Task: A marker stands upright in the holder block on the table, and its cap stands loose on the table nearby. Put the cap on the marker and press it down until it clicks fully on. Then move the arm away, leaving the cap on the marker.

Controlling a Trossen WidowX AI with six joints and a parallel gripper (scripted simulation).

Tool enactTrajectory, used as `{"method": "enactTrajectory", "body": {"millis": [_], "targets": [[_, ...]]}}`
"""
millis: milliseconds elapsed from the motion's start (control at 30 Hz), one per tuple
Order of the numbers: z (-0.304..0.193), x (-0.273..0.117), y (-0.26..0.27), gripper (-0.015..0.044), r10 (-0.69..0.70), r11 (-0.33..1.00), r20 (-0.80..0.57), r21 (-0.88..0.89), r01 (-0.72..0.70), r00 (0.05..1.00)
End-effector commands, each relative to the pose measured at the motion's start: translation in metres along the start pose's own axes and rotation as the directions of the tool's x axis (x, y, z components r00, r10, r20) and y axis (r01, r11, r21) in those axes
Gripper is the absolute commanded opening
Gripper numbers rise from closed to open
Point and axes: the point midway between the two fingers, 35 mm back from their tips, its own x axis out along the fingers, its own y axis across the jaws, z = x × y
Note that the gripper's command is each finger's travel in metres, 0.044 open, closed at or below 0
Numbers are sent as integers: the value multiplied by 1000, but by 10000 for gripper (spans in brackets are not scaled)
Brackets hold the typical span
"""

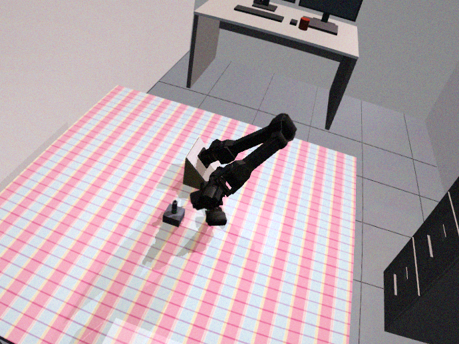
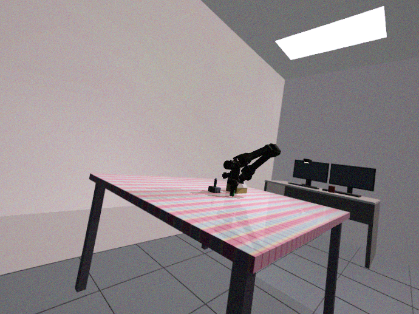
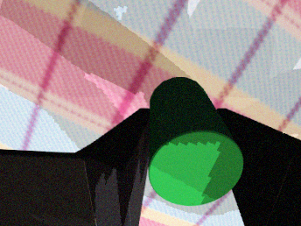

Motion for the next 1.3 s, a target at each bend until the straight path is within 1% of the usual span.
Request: {"method": "enactTrajectory", "body": {"millis": [0, 800, 933, 1267], "targets": [[1, -5, 1, 0, 7, 1000, 5, -14, -7, 1000], [0, -55, 0, 0, -6, 1000, -5, 12, 6, 1000], [0, -59, 0, 0, -6, 1000, -6, 14, 7, 1000], [26, -71, 4, 0, -10, 1000, 6, 15, 9, 1000]]}}
